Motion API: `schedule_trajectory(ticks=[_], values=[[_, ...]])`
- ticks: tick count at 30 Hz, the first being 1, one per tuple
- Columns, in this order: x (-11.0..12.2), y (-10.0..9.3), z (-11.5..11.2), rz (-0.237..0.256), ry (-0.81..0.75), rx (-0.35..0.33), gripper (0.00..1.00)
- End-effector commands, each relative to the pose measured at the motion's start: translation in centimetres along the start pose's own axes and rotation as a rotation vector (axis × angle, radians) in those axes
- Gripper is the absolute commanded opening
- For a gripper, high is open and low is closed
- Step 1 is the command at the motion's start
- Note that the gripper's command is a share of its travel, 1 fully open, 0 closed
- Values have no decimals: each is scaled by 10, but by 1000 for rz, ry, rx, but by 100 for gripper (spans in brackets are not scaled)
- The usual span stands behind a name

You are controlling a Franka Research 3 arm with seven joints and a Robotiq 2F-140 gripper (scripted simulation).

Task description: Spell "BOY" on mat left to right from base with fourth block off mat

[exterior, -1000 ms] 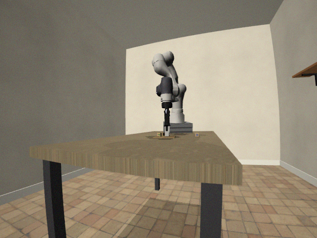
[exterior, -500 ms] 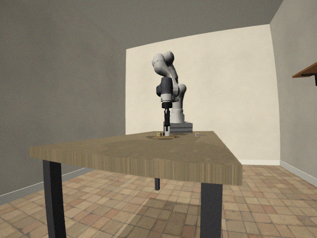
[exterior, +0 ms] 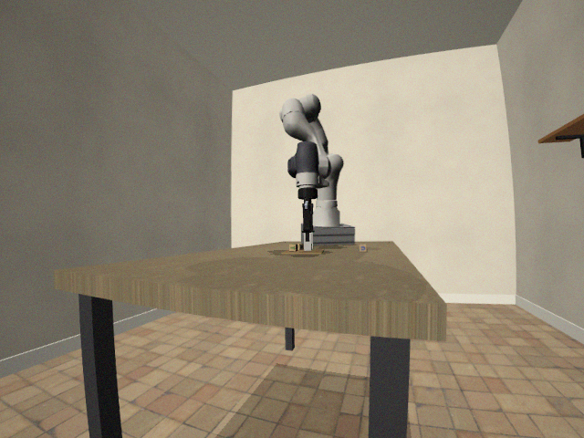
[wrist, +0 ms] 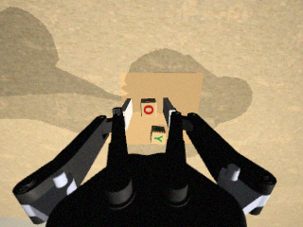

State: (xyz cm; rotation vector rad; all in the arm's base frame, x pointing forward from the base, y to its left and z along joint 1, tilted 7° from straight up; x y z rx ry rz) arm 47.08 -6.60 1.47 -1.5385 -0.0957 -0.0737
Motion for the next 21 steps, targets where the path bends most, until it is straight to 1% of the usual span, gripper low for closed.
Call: schedule_trajectory(ticks=[1,5,6,21], values=[[2,-1,0,-4,2,-1,37],[2,-1,0,-4,2,-1,37],[2,-1,0,-4,2,-1,25],[2,-1,0,-4,2,-1,25]])
Point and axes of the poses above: the point where the finger pads meet when closed, its own y axis out along the fingers, its own x axis across the jaws, z = x × y, the point moved 3 cm from there along -y, back along the fingers, and after that the axes turned 3 degrees about -y, right-handed, at the moved point
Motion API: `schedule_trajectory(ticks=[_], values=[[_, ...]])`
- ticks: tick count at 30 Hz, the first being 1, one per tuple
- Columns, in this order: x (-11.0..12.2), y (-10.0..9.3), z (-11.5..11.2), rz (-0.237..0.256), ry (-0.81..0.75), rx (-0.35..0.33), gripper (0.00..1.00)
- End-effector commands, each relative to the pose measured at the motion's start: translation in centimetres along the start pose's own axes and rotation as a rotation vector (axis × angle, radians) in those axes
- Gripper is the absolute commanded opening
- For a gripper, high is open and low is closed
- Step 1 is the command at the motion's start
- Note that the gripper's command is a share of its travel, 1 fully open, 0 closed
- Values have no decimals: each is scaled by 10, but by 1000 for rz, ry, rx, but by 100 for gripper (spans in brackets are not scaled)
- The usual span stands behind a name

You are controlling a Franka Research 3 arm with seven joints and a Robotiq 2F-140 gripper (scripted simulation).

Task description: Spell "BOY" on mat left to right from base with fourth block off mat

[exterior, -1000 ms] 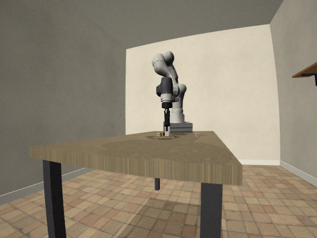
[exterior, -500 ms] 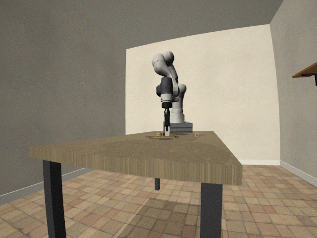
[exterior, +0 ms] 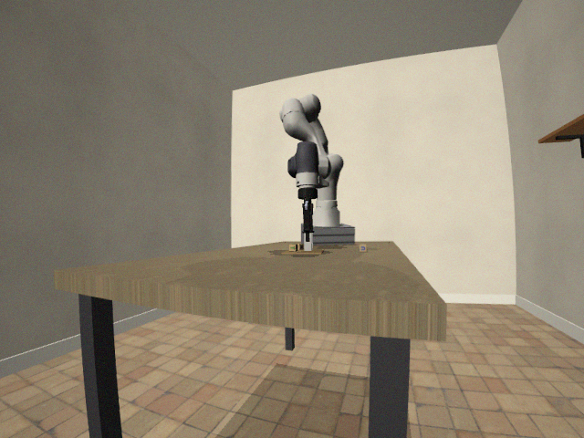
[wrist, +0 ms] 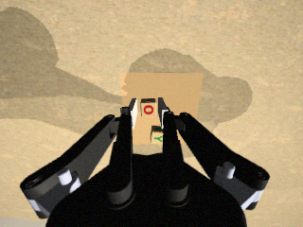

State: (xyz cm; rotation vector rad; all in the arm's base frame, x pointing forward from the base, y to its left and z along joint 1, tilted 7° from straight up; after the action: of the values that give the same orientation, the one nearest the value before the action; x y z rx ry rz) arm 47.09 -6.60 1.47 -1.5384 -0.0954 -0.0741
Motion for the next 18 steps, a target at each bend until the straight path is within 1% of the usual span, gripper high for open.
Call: schedule_trajectory(ticks=[1,2,18], values=[[2,-1,0,-4,1,-1,25],[2,-1,0,-4,1,-1,13],[2,-1,0,-4,1,-1,13]])
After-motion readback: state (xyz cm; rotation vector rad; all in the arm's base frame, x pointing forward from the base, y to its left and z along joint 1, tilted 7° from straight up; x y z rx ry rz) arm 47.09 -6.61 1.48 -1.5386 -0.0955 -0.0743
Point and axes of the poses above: the point where the finger pads meet when closed, its own y axis out along the fingers, its own x axis across the jaws, z = x × y, the point moved 3 cm from there along -y, back along the fingers, and after that the axes turned 3 degrees about -y, right-handed, at the moved point
